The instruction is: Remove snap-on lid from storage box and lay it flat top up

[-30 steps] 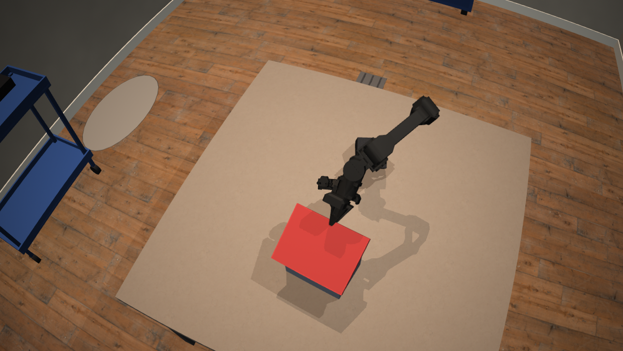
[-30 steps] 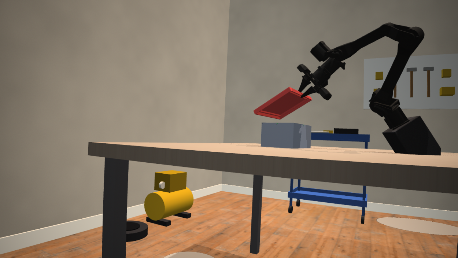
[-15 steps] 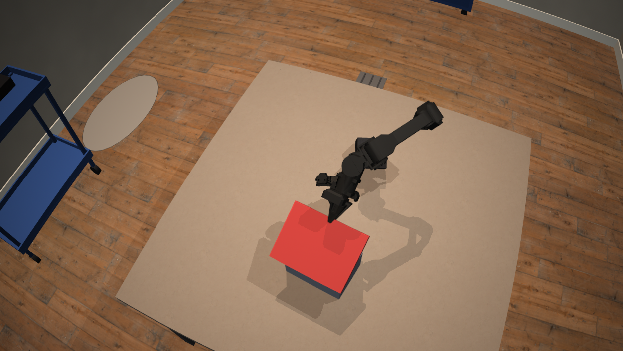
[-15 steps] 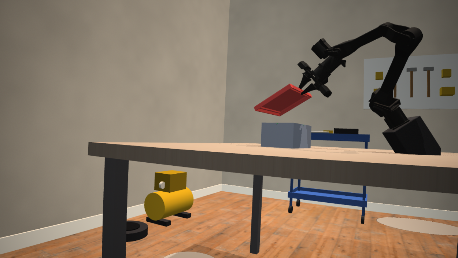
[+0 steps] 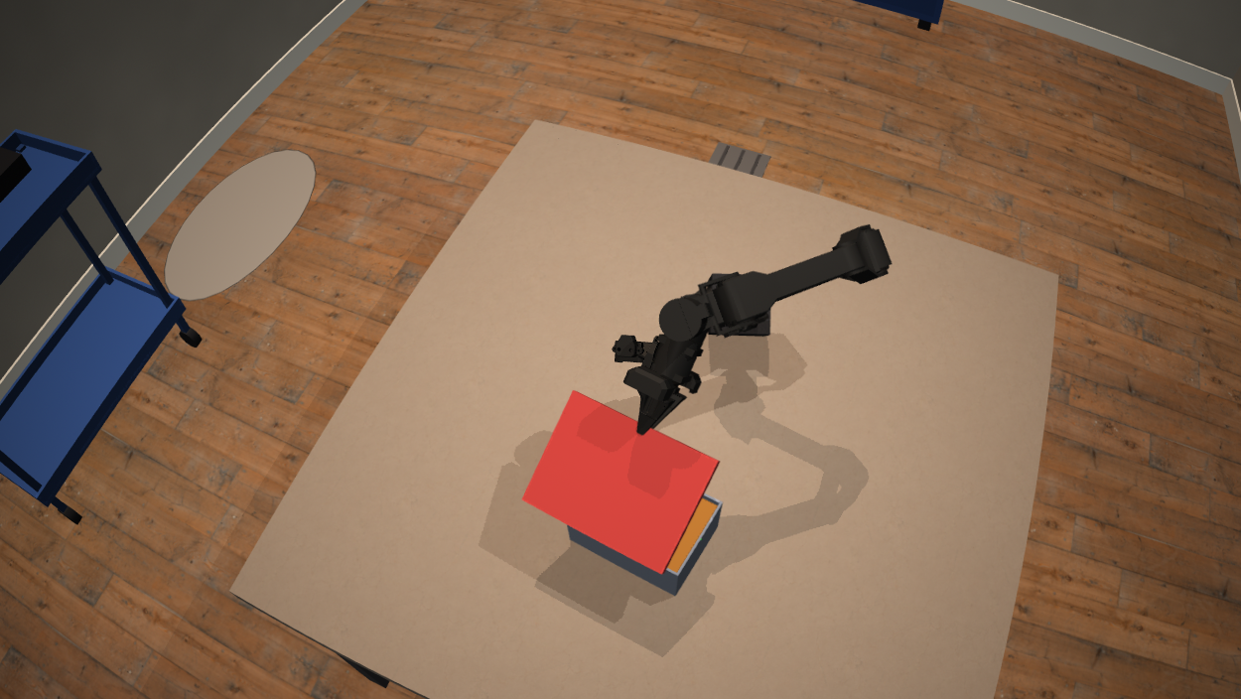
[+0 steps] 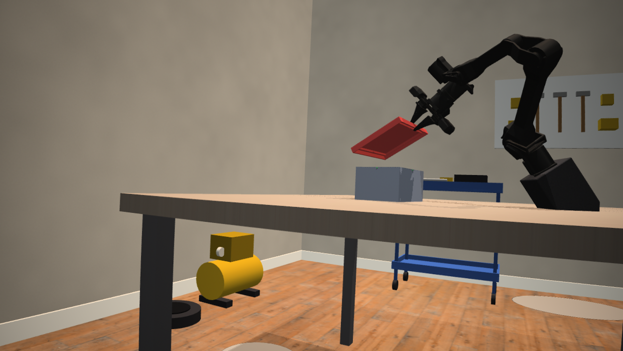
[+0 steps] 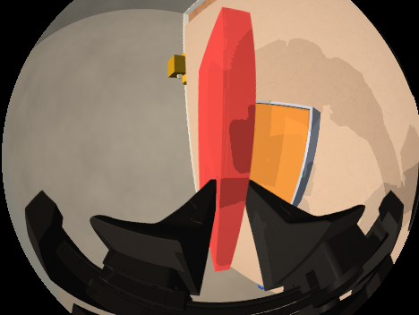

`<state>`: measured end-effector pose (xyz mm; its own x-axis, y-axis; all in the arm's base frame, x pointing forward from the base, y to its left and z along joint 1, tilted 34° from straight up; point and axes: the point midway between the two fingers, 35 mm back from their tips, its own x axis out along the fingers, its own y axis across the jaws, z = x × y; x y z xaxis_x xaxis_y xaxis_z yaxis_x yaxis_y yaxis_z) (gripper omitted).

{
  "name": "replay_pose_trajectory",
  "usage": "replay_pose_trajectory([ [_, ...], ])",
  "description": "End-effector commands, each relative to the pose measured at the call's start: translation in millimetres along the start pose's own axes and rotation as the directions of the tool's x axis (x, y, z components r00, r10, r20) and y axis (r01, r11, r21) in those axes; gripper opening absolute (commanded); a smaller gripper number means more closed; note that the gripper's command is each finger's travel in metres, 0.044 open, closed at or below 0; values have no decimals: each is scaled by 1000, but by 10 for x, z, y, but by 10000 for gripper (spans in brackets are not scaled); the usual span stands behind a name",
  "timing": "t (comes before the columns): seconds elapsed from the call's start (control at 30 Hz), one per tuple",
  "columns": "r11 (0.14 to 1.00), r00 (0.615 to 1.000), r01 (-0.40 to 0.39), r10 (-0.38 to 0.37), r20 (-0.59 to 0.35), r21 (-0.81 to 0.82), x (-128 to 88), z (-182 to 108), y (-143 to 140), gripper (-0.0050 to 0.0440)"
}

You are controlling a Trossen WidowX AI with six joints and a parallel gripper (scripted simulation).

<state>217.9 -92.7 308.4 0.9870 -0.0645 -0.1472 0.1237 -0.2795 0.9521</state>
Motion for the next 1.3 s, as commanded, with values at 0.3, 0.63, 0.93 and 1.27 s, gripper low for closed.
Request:
replay_pose_trajectory([
  [0.3,1000,1000,0,0,-2,-2,-14,300,-23,-50],
  [0.63,1000,1000,0,0,-2,-2,-26,499,-33,-50],
  [0.93,1000,1000,0,0,-2,-2,-35,638,-40,-50],
  [1.27,1000,1000,0,0,-2,-2,-50,877,-52,-50],
])
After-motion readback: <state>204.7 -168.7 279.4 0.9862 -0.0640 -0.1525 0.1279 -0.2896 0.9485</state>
